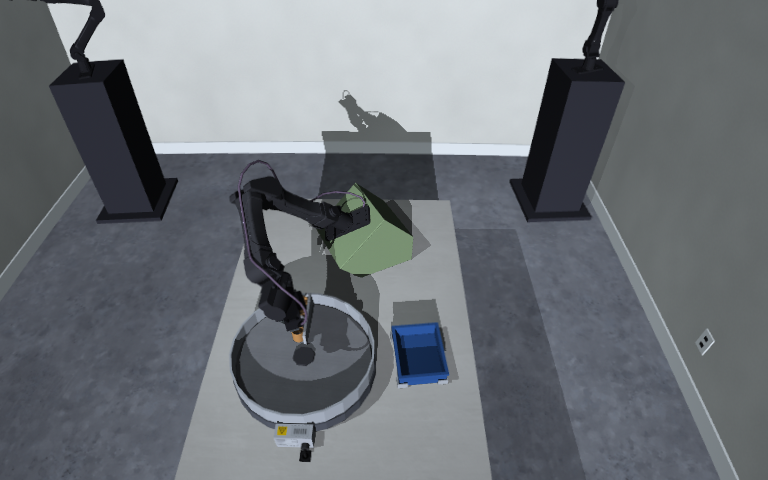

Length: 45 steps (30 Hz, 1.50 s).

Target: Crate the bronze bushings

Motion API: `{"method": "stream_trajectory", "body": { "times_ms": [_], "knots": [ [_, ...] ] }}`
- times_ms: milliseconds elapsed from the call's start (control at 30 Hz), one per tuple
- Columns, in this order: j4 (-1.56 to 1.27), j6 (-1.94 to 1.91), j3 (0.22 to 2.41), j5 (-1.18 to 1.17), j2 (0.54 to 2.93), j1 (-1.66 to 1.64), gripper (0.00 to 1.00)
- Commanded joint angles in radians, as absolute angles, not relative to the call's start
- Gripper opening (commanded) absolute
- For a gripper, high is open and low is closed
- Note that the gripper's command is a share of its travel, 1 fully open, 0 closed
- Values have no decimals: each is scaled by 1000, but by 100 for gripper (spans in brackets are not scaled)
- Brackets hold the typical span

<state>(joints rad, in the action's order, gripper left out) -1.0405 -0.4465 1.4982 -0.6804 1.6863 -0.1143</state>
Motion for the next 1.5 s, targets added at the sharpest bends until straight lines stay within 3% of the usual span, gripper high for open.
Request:
{"method": "stream_trajectory", "body": {
  "times_ms": [0,1467],
  "knots": [
    [-1042,-439,1526,-675,1654,-139,15],
    [-1029,-436,1478,-679,1653,-142,15]
  ]
}}
